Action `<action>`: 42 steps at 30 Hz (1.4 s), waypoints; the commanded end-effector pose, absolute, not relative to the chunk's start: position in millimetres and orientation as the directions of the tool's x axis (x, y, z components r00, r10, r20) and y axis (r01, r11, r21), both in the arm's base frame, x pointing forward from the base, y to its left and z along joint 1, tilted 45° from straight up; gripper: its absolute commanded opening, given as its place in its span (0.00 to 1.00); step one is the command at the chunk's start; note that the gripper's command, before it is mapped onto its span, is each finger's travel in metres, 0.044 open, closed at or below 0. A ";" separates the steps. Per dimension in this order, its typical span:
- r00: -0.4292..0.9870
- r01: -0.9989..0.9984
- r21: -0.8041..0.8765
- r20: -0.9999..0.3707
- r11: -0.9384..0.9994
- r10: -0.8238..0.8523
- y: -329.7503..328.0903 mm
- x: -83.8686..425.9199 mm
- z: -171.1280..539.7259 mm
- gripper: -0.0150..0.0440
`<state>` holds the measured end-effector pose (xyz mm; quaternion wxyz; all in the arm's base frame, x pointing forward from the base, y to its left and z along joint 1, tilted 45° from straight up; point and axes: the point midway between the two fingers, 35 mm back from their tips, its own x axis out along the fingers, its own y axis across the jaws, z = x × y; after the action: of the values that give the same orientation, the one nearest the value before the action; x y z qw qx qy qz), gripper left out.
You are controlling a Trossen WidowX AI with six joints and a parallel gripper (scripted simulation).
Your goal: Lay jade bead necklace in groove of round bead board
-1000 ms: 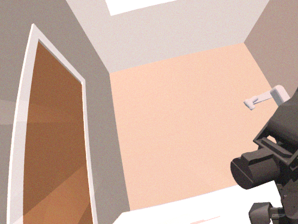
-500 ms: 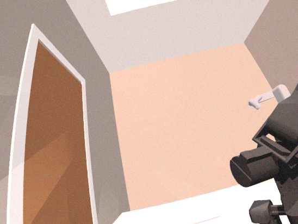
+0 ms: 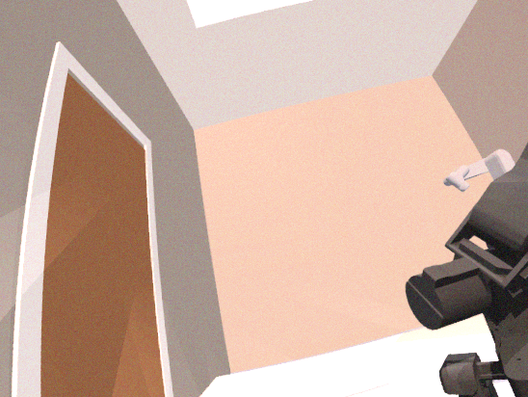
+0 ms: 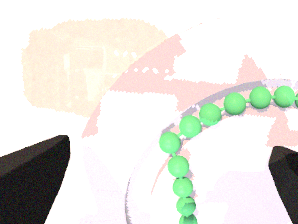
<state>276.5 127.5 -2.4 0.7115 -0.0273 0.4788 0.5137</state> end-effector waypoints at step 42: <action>0.016 -0.981 0.123 -0.717 0.150 0.697 64.8 234.9 -60.3 0.46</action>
<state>240.4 60.3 -56.0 0.6820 -0.2213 0.3297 0.6142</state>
